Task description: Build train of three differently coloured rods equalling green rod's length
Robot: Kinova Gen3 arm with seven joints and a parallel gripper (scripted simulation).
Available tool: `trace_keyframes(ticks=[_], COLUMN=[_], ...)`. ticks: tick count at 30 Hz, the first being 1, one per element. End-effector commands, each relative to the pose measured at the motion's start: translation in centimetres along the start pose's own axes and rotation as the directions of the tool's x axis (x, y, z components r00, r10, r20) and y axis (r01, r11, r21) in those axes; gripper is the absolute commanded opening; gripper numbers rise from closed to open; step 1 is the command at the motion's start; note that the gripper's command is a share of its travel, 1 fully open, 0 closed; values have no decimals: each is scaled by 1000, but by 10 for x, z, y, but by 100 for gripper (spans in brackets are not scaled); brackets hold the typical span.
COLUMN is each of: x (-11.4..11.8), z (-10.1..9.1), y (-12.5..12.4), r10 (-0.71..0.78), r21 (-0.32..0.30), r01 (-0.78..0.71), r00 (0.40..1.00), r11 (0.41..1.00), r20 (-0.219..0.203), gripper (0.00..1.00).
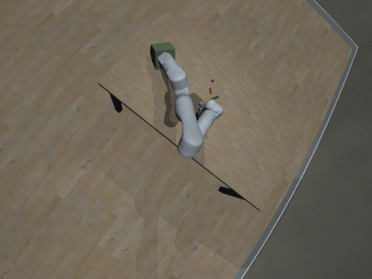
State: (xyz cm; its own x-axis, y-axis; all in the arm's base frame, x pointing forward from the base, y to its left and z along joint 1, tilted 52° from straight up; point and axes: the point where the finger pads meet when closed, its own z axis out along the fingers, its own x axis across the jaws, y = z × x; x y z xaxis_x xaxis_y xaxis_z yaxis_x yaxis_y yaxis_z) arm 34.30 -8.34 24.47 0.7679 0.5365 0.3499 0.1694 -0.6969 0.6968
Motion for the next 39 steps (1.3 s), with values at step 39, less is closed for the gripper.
trace_keyframes(ticks=[39], x=[0], z=[-78], y=[-1], r10=[-7], r21=[-18], r01=[6], r00=[1000], r11=[1000], r20=[-9], gripper=[24])
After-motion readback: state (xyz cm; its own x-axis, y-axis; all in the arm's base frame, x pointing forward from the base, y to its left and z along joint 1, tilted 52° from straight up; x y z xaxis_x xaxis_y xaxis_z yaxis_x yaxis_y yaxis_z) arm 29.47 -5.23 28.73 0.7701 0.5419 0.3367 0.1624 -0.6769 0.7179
